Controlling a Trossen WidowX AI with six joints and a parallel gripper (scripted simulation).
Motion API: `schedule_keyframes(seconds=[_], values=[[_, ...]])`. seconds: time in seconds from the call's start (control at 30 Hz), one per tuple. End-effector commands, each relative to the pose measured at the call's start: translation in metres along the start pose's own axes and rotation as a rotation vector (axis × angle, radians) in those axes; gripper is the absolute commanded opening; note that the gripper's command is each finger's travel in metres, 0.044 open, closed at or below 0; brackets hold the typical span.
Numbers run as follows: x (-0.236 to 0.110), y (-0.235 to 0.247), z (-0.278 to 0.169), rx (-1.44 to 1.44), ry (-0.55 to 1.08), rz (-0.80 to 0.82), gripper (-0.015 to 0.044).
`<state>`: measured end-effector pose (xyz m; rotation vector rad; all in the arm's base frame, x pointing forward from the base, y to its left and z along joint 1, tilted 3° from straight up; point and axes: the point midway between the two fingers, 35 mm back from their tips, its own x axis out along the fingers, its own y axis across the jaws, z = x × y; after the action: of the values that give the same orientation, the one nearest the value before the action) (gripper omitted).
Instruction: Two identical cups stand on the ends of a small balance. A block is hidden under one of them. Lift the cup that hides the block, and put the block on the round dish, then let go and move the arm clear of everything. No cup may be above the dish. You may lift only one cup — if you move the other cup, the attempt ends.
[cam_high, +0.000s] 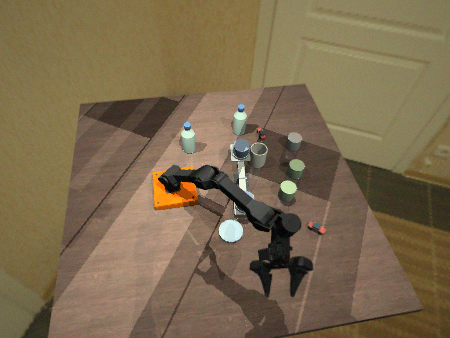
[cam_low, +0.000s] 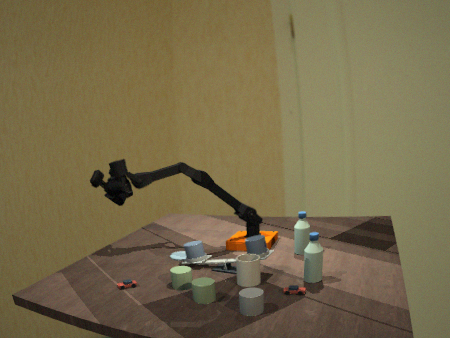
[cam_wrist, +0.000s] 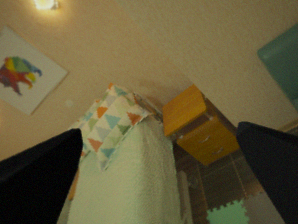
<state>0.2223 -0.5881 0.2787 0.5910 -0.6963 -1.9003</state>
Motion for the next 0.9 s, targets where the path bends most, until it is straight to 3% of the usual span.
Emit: schedule_keyframes(seconds=[0.0,0.43,0.87], values=[[-0.002,0.001,0.000,-0.003,0.004,0.002,0.0426],[-0.141,0.048,-0.008,-0.256,0.287,0.198,0.0440],[-0.284,0.037,0.005,-0.529,0.553,0.439,0.0440]])
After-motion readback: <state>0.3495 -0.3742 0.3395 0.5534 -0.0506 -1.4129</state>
